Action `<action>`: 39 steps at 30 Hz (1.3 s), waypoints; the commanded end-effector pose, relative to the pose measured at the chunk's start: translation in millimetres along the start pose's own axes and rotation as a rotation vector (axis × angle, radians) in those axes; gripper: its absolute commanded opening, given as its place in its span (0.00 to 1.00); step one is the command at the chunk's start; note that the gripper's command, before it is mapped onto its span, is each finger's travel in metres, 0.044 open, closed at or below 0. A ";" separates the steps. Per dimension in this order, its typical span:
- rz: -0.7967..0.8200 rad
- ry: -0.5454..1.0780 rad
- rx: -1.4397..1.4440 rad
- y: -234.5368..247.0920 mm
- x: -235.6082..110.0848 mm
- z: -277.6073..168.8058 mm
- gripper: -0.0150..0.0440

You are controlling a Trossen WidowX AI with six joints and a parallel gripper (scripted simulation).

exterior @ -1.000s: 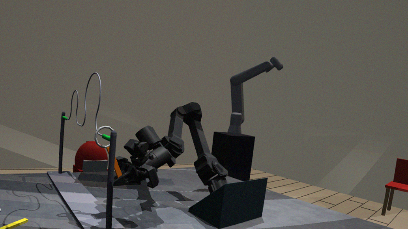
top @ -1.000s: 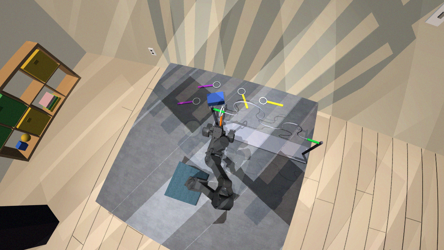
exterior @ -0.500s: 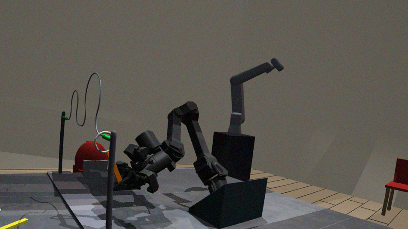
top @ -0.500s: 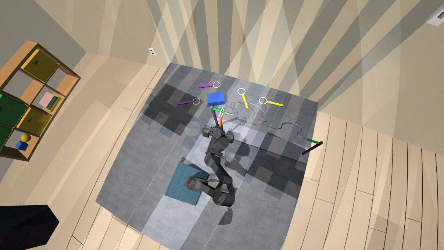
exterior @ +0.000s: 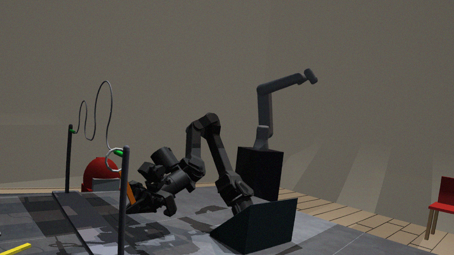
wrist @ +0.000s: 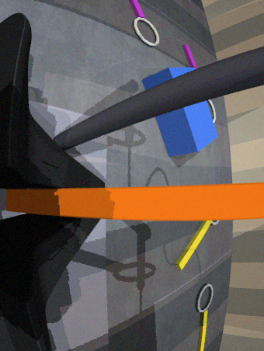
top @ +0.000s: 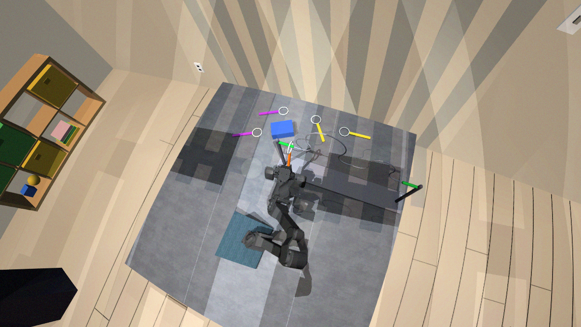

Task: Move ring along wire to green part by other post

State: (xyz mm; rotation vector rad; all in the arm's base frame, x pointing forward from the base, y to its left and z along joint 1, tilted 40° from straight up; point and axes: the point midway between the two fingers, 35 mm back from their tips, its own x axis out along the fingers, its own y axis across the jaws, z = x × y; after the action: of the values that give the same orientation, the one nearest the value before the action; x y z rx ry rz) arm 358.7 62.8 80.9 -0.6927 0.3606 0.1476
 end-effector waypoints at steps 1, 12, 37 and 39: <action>0.001 0.000 -0.002 -0.1 0.1 -0.5 0.00; 0.000 0.000 0.000 0.0 0.0 0.0 0.31; 0.003 0.002 -0.002 -0.3 -44.4 0.4 0.53; 0.003 0.002 -0.002 -0.1 -48.3 -0.2 0.53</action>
State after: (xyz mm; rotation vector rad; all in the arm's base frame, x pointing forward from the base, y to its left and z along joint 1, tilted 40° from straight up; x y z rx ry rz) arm 322.8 62.8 99.1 -0.6944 0.3556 0.1504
